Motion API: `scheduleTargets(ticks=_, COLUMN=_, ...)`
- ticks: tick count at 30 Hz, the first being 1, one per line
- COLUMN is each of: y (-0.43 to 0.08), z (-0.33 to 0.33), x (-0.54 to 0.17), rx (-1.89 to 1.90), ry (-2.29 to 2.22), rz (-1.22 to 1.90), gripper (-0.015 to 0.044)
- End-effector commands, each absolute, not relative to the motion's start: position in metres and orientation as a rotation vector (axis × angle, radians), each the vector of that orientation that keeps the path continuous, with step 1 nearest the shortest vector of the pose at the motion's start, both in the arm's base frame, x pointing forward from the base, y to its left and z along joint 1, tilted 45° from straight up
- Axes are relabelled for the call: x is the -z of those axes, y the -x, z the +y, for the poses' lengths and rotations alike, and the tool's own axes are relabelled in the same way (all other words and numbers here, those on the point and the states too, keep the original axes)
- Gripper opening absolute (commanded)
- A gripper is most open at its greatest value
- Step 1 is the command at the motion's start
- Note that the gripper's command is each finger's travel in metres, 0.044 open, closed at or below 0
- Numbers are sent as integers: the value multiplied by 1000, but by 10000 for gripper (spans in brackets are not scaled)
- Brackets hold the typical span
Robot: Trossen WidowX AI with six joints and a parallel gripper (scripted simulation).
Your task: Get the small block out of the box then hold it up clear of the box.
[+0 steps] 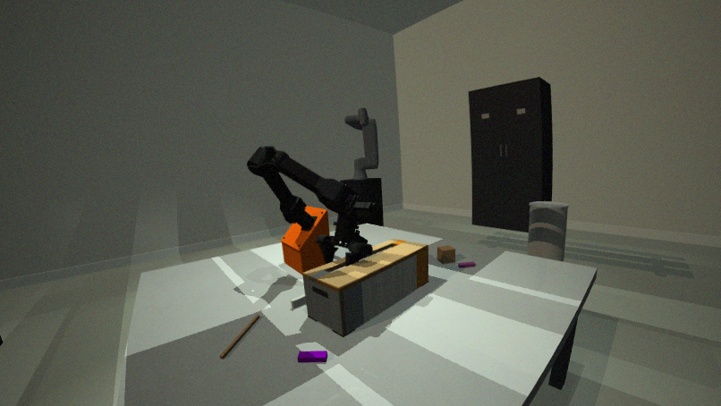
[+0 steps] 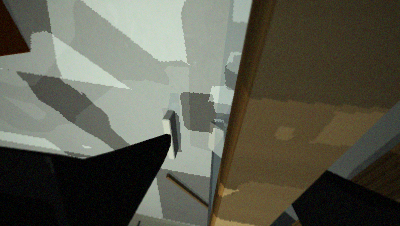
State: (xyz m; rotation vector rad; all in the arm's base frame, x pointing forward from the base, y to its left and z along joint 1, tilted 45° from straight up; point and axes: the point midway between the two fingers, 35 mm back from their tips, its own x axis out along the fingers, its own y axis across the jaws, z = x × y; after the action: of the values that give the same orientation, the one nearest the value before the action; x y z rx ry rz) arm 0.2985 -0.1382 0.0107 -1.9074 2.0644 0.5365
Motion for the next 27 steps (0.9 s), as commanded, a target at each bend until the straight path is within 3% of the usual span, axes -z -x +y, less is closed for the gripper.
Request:
scheduleTargets(ticks=1, y=-298, z=-145, x=-16, rx=-528, ry=1906, rz=2070, gripper=400)
scheduleTargets(ticks=27, y=-293, z=-140, x=-12, rx=-528, ry=1906, rz=2070, gripper=400)
